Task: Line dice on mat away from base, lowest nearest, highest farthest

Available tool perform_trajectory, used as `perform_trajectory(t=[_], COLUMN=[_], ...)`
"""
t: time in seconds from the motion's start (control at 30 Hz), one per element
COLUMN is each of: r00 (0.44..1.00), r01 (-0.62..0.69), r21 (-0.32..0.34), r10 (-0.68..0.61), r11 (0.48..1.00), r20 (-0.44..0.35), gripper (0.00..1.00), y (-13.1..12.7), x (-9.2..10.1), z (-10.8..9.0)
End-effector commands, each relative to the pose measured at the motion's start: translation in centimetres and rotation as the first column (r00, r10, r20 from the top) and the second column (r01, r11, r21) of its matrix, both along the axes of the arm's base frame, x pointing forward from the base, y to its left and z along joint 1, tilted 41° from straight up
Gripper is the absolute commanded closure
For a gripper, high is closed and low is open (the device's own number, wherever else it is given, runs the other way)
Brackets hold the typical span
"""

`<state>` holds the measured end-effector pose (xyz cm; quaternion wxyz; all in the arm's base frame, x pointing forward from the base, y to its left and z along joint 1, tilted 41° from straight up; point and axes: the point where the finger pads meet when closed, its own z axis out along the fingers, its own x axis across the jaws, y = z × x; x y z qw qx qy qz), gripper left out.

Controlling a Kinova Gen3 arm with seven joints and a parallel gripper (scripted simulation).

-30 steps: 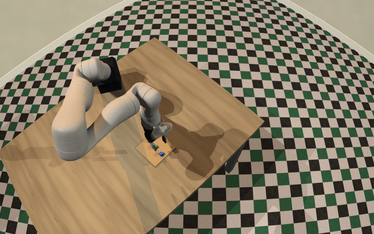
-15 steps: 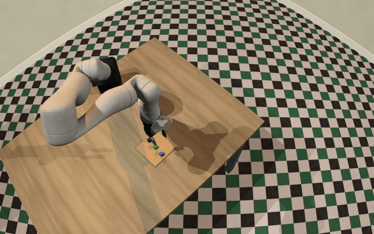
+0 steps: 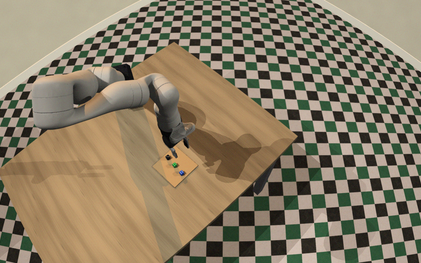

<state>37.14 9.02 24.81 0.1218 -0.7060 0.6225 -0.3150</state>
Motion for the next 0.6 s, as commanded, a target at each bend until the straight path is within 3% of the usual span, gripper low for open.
perform_trajectory(t=[0.0,0.57], r00=[0.998,0.998], r01=[0.049,0.049], r21=[-0.016,-0.016], r10=[-0.048,-0.048], r11=[0.999,0.999], r20=[0.029,0.029], gripper=[0.00,0.00], y=[-1.71,-1.60], x=[0.39,0.14], z=[1.11,1.42])
